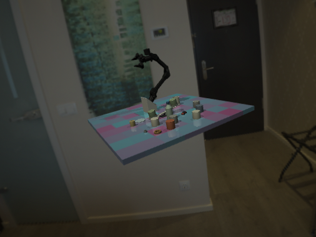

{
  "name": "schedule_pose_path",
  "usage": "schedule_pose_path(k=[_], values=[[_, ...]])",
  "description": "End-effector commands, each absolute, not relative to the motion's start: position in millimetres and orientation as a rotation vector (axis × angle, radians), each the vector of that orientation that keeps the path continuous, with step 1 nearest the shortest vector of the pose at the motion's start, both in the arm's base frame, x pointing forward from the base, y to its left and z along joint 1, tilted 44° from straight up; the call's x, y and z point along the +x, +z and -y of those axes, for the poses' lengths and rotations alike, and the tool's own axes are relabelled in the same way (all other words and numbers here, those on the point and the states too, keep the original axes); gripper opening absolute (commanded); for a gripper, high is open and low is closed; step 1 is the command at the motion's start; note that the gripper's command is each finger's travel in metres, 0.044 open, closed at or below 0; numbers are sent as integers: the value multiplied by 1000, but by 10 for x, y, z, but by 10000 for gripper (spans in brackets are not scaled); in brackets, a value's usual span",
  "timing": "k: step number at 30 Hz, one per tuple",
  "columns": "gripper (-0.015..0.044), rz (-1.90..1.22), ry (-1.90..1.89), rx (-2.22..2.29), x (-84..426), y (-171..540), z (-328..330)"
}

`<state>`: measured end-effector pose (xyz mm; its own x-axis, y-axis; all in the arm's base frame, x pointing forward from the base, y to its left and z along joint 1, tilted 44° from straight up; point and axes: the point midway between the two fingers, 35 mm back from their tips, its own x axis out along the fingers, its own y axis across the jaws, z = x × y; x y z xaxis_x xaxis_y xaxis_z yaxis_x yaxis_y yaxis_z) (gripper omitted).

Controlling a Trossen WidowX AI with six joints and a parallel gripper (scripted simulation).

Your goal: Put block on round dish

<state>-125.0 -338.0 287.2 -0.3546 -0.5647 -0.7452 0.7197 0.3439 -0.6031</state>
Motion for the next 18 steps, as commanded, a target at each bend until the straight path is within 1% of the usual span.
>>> schedule_pose_path(k=[1,9,18], values=[[440,-1359,-1175,175,-948,2573,3403],[440,-1276,-907,226,-414,2108,3329],[440,-1165,-621,303,179,1674,3082]])
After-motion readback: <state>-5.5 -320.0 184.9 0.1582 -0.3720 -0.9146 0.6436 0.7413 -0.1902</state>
